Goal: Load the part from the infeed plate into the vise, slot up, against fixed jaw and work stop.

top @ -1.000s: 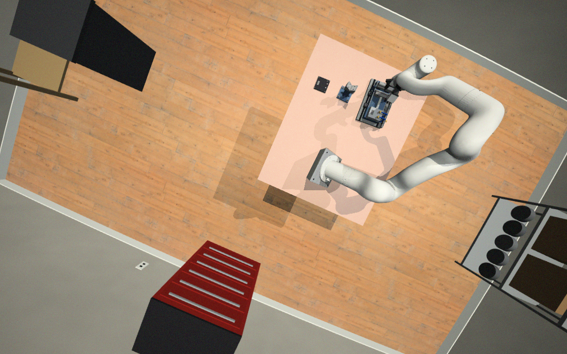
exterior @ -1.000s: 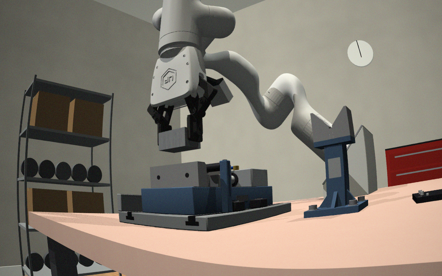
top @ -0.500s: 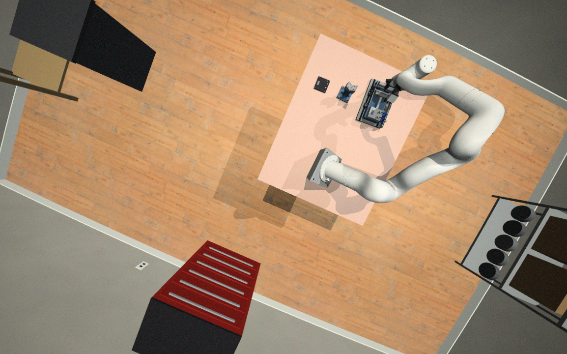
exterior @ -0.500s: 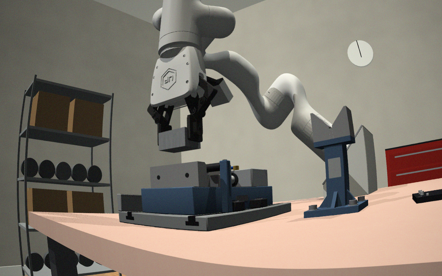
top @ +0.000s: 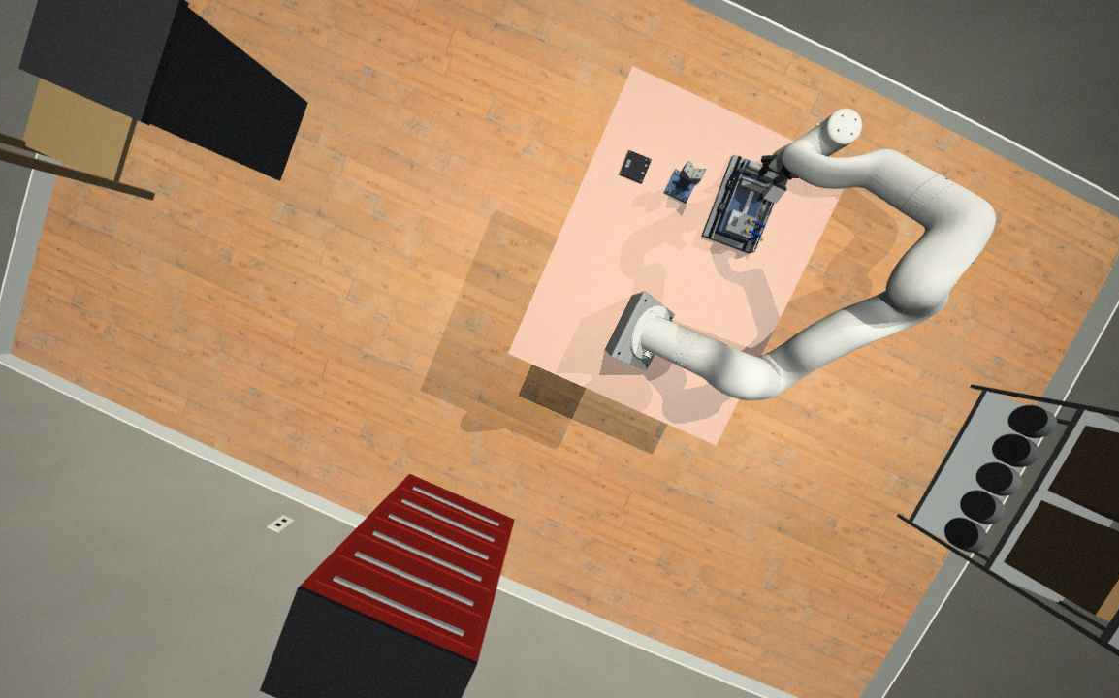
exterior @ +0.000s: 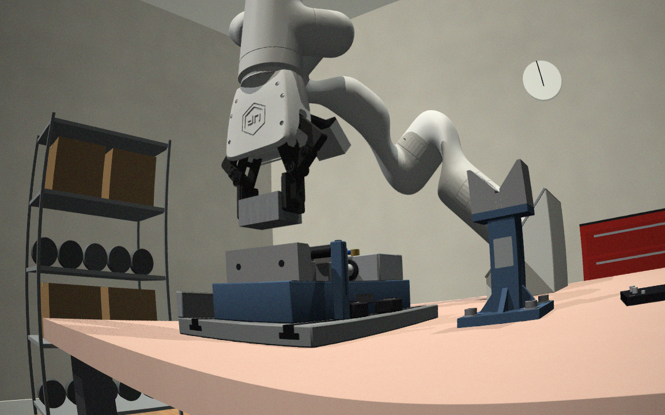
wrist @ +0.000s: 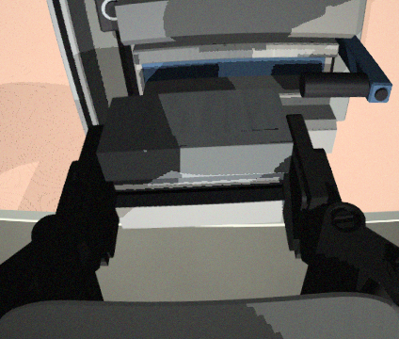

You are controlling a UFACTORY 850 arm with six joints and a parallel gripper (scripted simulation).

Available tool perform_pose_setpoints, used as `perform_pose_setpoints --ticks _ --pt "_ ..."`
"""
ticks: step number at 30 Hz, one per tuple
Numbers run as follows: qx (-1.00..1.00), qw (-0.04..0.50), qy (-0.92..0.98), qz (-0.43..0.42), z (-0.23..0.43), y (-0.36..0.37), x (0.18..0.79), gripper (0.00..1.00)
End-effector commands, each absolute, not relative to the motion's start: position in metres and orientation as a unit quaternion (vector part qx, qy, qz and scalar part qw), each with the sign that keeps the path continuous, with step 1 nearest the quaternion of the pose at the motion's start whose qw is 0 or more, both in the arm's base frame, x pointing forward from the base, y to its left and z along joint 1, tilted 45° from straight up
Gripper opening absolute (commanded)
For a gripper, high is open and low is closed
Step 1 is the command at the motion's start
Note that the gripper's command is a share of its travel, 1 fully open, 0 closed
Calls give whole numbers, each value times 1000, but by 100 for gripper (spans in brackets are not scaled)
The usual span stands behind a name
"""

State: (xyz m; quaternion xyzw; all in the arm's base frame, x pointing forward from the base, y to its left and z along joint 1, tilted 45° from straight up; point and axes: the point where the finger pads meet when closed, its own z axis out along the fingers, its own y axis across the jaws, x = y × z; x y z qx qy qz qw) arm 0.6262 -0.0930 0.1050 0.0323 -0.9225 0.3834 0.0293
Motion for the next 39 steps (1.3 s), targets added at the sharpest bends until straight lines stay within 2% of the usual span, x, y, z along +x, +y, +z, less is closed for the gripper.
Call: perform_pose_setpoints --ticks 1,39 --pt "32 28 -923 383 106 -92 627 0" --pt "32 28 -923 383 95 -104 626 0"
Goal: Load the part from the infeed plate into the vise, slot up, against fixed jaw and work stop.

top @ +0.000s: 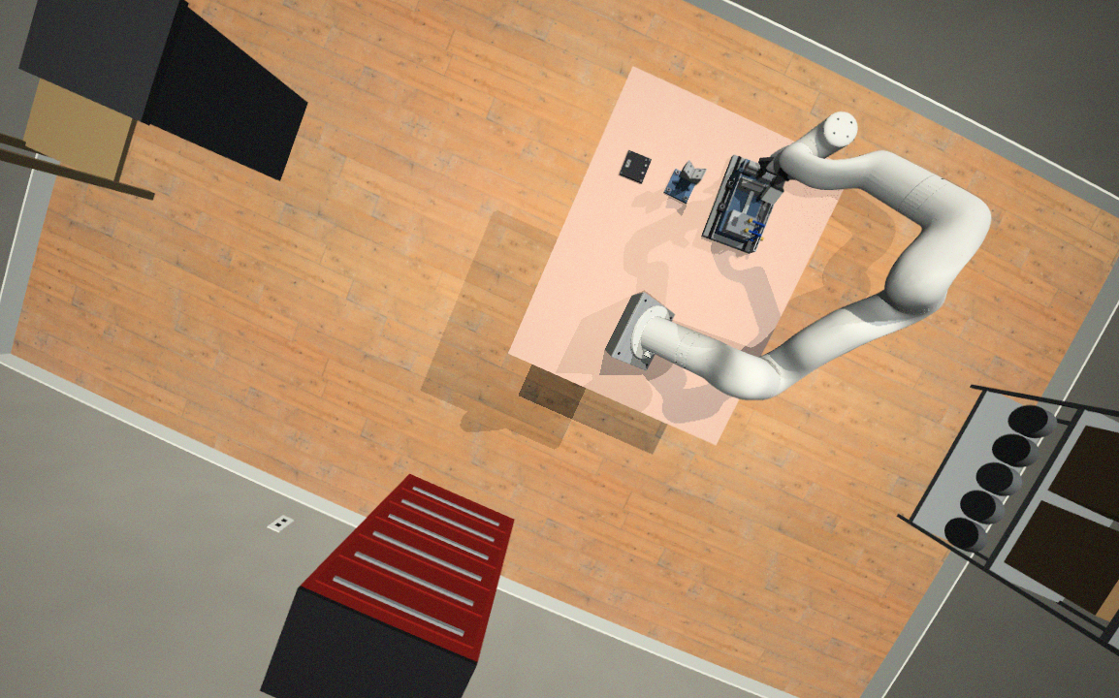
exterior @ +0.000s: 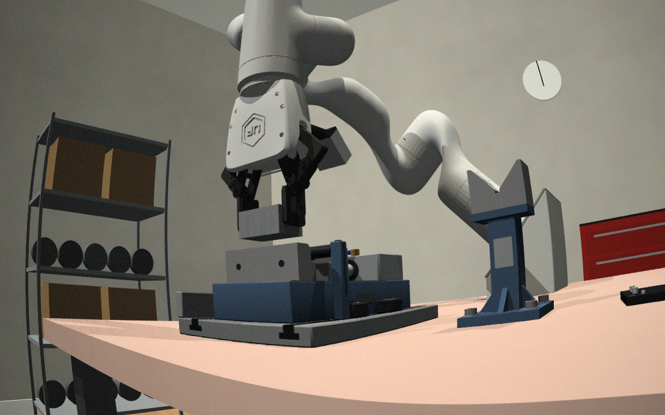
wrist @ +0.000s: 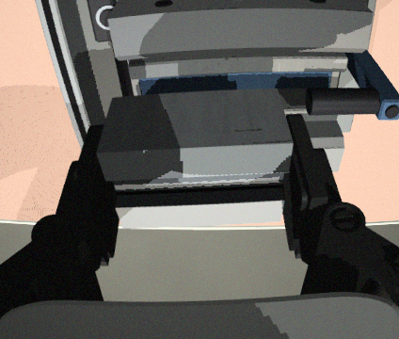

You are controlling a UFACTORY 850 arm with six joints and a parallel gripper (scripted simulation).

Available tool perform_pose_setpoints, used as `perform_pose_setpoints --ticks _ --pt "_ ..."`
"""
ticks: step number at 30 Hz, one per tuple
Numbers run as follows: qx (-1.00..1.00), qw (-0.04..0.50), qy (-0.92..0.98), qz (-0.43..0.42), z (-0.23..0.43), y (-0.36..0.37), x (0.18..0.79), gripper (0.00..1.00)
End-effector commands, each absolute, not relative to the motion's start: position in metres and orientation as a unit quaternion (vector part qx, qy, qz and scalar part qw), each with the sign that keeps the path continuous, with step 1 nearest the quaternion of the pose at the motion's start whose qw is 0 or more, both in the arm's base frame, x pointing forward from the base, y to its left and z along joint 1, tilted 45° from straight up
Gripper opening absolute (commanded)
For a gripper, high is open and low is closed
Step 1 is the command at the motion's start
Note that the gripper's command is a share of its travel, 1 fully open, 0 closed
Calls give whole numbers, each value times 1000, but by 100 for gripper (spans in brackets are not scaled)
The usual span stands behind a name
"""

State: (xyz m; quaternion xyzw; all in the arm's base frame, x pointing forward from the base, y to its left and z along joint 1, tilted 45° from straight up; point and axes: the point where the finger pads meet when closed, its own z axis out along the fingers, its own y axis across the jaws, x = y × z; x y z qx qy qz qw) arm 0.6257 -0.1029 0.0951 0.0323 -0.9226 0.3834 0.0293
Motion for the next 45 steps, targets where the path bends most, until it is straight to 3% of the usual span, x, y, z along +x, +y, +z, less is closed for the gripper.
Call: perform_pose_setpoints --ticks 1,45 --pt "32 28 -923 383 94 -104 626 0" --pt "32 28 -923 383 89 -109 626 0"
